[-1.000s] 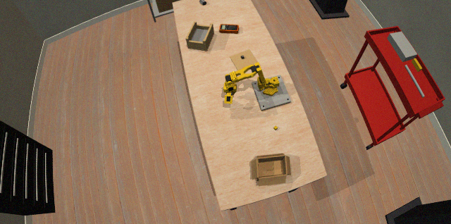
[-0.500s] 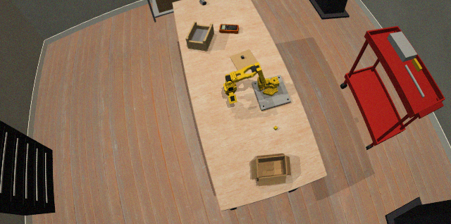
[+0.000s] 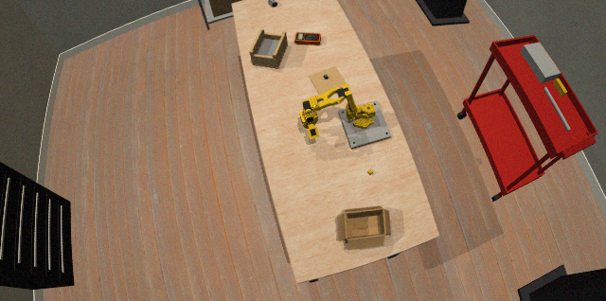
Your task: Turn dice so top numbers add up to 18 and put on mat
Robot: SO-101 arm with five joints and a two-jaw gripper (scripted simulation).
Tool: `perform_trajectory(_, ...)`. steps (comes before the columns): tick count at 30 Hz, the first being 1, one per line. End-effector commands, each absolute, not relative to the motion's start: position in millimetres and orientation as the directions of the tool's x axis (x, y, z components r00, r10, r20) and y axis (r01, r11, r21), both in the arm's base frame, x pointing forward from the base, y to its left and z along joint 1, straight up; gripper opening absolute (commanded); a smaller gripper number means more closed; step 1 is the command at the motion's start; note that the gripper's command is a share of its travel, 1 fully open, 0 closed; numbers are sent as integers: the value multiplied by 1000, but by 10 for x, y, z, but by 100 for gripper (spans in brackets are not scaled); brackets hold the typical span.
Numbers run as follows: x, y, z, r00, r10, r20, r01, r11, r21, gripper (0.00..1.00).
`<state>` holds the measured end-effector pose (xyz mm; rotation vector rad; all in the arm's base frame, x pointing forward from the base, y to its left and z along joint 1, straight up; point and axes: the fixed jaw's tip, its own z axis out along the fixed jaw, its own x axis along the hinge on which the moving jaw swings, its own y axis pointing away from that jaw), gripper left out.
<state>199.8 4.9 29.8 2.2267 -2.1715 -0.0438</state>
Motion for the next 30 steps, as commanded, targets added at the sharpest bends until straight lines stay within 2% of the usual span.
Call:
perform_trajectory(1,2017,61,330,40,-999,0,-999,-40,25,0)
perform_trajectory(30,2014,-5,228,9,-1000,0,-999,-9,34,0)
